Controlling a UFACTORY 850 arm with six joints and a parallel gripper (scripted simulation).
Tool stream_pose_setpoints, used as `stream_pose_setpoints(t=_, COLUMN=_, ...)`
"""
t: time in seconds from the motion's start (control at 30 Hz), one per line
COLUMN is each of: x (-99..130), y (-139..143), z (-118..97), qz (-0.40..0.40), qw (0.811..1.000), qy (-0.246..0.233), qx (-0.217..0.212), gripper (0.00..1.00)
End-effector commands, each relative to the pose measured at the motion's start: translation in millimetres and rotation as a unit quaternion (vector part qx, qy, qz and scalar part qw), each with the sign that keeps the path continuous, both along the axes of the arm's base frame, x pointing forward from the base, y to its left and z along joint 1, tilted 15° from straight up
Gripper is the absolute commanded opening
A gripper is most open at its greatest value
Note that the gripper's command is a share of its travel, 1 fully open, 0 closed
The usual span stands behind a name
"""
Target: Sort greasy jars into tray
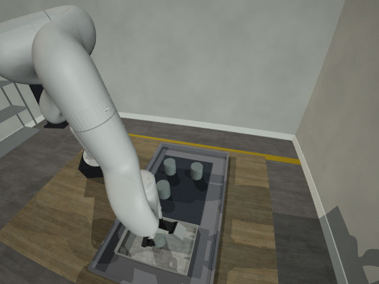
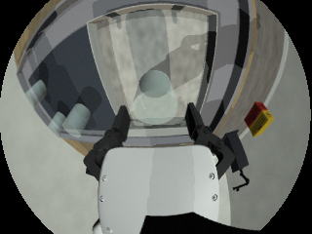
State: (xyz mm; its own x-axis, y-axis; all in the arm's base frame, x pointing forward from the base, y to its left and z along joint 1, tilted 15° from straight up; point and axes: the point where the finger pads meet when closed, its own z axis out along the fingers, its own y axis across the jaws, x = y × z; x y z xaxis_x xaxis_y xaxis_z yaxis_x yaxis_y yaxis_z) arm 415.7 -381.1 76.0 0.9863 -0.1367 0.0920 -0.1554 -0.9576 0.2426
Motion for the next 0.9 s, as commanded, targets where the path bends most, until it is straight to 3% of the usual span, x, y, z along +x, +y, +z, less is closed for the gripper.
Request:
stream_pose_setpoints(t=0.0, x=-0.5, y=4.7, z=21.9, qz=0.0, qw=1.0, qy=0.002, qx=0.004, gripper=1.0)
stream_pose_setpoints(t=0.47, x=-2.9, y=16.2, z=67.0, qz=0.0, qw=1.0, qy=0.002, qx=0.004, gripper=1.0)
stream_pose_setpoints(t=0.87, x=-2.9, y=16.2, z=67.0, qz=0.0, qw=1.0, qy=0.002, qx=0.004, gripper=1.0)
